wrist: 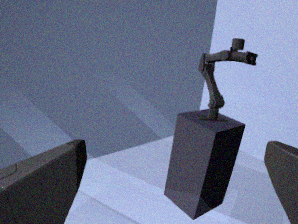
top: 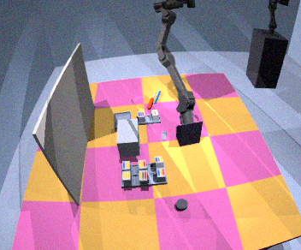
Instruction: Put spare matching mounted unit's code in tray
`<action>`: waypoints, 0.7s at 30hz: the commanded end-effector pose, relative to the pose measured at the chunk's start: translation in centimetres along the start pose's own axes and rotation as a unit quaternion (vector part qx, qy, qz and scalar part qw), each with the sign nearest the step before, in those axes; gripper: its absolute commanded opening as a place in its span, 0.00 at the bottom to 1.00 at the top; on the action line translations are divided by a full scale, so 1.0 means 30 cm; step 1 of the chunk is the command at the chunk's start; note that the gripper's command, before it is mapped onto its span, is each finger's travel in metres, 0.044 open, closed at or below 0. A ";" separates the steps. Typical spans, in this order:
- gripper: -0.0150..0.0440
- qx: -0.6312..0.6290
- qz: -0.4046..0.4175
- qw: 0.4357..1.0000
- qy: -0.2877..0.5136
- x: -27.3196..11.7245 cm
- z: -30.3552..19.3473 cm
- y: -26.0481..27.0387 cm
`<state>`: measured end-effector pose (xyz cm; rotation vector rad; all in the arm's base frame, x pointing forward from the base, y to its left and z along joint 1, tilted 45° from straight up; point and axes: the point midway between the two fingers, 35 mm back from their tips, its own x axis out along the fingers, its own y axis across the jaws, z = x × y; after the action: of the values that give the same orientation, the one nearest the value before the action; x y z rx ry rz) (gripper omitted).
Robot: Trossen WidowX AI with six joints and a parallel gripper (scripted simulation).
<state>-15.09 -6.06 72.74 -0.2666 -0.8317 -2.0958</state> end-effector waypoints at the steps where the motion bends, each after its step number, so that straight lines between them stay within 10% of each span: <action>1: 0.98 0.000 0.000 1.000 0.000 0.000 0.000 0.000; 21: 1.00 0.007 -0.173 0.972 -0.156 -0.147 0.234 -0.374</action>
<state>-19.65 2.09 71.77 -0.4381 -1.0515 -2.3401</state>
